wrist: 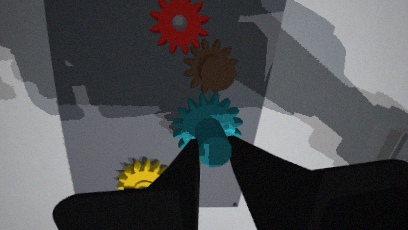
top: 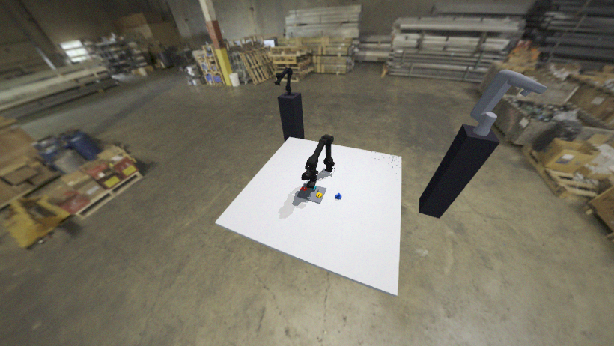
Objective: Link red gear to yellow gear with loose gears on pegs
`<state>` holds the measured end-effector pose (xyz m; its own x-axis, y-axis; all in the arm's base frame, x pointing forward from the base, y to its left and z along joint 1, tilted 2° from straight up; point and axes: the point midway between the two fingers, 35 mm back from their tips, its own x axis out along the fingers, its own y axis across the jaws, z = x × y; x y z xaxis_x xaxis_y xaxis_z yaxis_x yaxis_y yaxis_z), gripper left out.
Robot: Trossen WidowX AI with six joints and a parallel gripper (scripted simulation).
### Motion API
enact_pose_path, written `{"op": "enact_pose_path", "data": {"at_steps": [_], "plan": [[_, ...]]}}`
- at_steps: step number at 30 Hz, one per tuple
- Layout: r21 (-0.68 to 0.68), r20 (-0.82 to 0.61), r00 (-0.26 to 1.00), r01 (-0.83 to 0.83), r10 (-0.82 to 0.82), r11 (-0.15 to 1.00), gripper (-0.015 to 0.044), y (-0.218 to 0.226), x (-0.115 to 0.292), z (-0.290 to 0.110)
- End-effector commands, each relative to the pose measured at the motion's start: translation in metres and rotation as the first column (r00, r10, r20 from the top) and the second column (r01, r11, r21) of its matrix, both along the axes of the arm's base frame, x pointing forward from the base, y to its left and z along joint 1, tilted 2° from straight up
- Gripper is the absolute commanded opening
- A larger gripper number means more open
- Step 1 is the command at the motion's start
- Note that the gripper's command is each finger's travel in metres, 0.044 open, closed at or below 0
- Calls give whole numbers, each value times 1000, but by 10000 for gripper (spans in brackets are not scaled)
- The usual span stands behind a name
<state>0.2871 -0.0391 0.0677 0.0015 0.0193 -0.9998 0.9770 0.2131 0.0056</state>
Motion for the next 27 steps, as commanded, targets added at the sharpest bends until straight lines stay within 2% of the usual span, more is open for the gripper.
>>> {"op": "enact_pose_path", "data": {"at_steps": [1,7,10,18,27], "plan": [[-3,1,997,78,-78,997,0,0,0,-6],[-2,-2,977,212,-212,977,0,-1,-1,-7],[-2,-2,975,224,-224,975,0,-1,0,-7],[-2,0,993,118,-118,993,0,0,1,-8],[-3,3,996,-85,85,996,0,0,-1,-8]]}}
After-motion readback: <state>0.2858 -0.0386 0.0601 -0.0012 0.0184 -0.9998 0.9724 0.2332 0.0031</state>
